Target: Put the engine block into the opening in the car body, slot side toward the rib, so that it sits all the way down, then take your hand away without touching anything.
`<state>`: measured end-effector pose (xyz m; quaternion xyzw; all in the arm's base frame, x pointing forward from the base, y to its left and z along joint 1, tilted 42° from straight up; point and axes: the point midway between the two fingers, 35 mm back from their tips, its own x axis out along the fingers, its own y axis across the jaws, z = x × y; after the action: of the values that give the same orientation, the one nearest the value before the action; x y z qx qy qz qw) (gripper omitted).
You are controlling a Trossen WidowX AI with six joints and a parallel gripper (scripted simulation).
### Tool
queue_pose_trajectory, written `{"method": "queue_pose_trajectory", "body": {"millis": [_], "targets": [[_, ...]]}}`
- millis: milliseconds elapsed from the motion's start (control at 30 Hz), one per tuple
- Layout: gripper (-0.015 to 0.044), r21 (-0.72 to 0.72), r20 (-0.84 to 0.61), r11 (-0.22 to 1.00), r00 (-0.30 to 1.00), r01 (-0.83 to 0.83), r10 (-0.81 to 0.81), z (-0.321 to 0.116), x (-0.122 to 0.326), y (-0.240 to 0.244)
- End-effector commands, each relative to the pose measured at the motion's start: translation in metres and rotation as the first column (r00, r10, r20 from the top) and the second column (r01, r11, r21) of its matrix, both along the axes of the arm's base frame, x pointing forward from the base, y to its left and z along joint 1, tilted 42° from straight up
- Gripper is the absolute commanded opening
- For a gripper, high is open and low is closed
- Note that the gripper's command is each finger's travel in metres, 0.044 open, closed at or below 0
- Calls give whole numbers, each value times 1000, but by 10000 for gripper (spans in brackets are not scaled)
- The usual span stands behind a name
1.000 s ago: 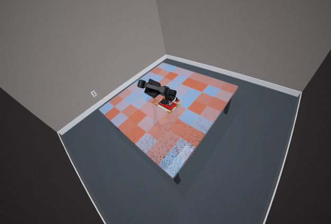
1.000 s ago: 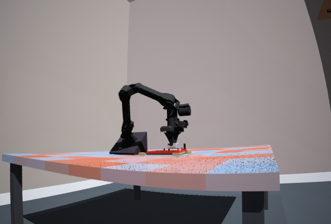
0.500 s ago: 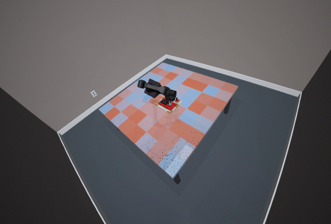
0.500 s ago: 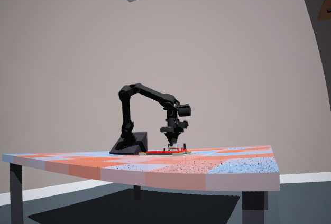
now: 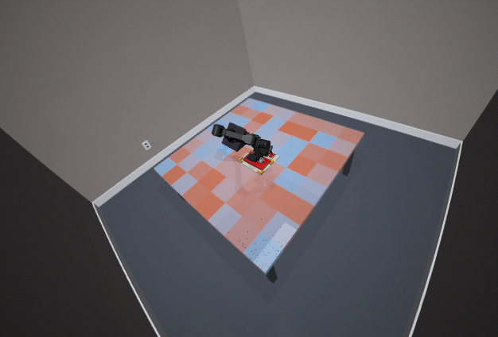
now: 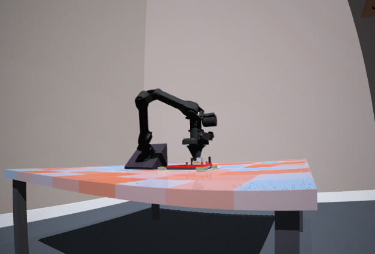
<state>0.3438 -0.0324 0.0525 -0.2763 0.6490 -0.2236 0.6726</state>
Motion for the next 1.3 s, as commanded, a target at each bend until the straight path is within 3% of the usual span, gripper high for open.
{"method": "queue_pose_trajectory", "body": {"millis": [0,1267], "targets": [[158,-5,-4,1000,1000,-3,3,-1,0,-1],[158,-5,-4,1000,1000,-3,3,-7,0,-6]]}}
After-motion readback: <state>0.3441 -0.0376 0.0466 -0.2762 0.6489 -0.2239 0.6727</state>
